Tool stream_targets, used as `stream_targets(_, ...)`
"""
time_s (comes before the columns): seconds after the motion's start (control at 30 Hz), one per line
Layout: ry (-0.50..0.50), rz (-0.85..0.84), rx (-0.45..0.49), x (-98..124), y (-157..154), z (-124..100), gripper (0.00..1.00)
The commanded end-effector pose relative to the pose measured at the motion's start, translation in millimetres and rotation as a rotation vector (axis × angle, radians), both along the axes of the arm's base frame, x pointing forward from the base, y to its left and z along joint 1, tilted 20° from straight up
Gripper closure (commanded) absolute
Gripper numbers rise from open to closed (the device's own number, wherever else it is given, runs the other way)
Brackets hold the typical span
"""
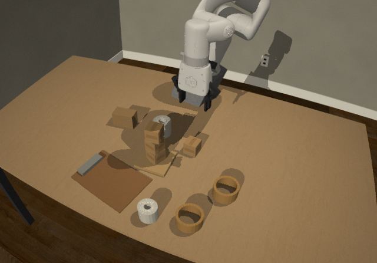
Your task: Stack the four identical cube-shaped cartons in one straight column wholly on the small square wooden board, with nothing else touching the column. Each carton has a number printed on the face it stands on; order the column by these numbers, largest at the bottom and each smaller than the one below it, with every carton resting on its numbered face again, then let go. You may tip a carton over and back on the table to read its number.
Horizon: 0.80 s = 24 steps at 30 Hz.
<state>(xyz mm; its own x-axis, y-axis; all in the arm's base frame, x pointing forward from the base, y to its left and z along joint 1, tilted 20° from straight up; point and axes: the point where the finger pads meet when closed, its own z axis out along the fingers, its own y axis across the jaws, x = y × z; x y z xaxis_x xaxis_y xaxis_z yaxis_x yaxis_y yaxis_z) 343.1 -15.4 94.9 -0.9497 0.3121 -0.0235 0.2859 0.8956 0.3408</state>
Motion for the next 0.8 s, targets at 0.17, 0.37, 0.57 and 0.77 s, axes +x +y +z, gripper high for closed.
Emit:
stream_targets(0.17, -0.004, 0.001, 0.000, 1.7, 0.7, -1.5, 0.00)
stream_targets(0.37, -0.005, 0.002, 0.001, 2.2, 1.7, -3.7, 0.00)
stream_targets(0.57, -0.006, 0.004, 0.002, 2.9, 3.1, -7.1, 0.00)
stream_targets(0.77, -0.007, 0.005, 0.002, 3.4, 4.2, -9.8, 0.00)
